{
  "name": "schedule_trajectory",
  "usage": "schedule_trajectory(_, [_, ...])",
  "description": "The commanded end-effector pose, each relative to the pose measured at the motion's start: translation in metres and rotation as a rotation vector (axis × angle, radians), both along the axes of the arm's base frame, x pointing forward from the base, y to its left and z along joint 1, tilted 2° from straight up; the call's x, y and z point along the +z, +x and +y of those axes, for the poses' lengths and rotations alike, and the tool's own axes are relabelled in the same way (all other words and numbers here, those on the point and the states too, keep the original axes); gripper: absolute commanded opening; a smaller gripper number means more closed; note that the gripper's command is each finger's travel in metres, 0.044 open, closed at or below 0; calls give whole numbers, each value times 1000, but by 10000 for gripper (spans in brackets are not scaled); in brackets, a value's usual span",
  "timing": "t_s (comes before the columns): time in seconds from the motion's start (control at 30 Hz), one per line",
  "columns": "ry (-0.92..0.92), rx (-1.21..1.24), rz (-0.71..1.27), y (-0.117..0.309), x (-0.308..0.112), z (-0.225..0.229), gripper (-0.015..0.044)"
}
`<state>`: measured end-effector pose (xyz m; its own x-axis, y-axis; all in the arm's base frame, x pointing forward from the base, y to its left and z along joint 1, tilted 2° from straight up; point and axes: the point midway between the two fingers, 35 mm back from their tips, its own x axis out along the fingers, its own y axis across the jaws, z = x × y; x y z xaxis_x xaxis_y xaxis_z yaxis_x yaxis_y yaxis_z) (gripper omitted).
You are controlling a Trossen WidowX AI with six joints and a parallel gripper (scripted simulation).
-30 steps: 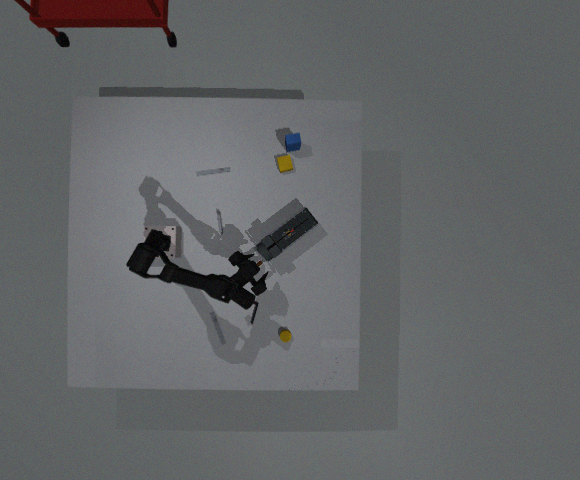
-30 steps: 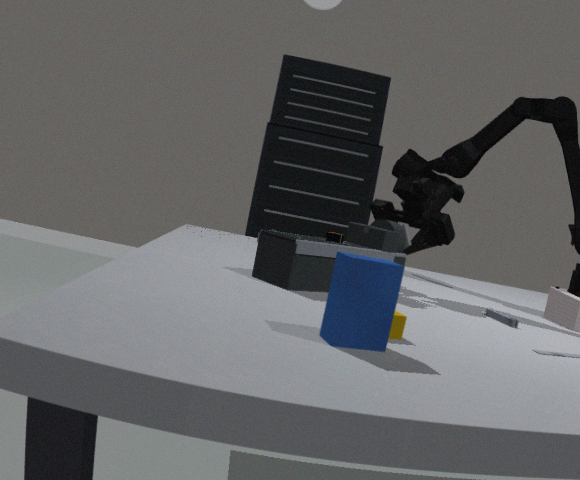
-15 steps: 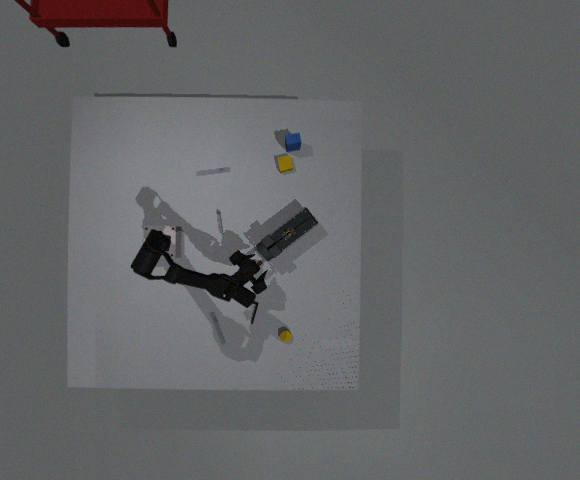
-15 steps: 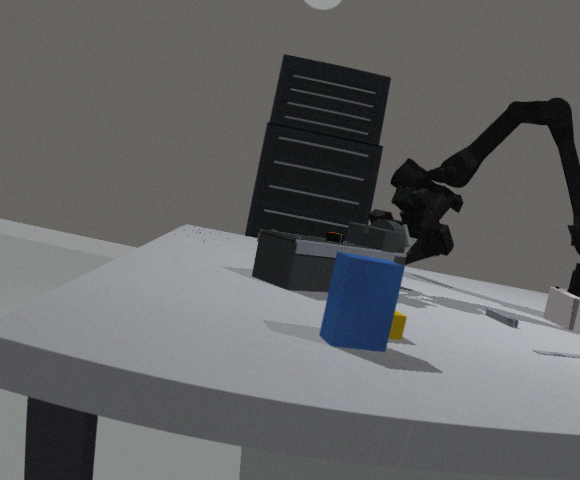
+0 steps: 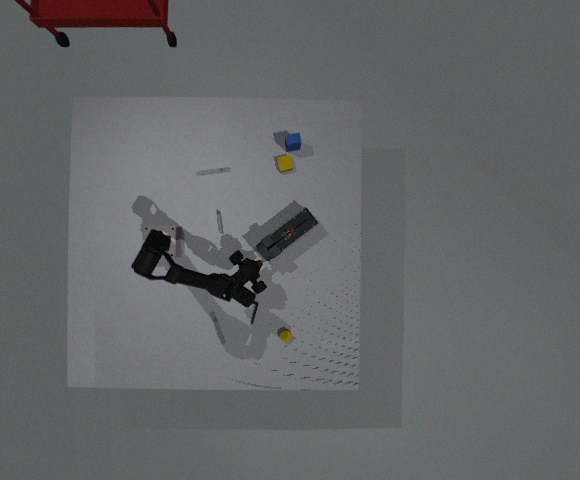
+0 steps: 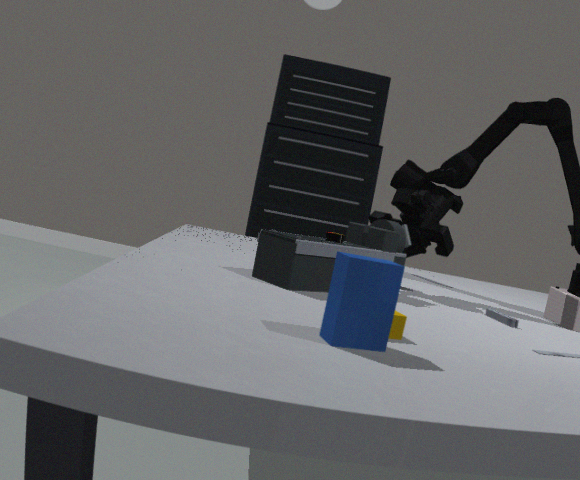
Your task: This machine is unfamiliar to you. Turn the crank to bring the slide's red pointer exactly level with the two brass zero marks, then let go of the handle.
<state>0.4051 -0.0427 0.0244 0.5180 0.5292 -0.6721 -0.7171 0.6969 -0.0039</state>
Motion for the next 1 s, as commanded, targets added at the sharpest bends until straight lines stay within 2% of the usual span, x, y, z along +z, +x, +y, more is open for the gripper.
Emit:
schedule_trajectory(0.0, [1,-3,3,0,-1,0,0])
schedule_trajectory(0.97, [1,-3,3,-5,-13,6,0])
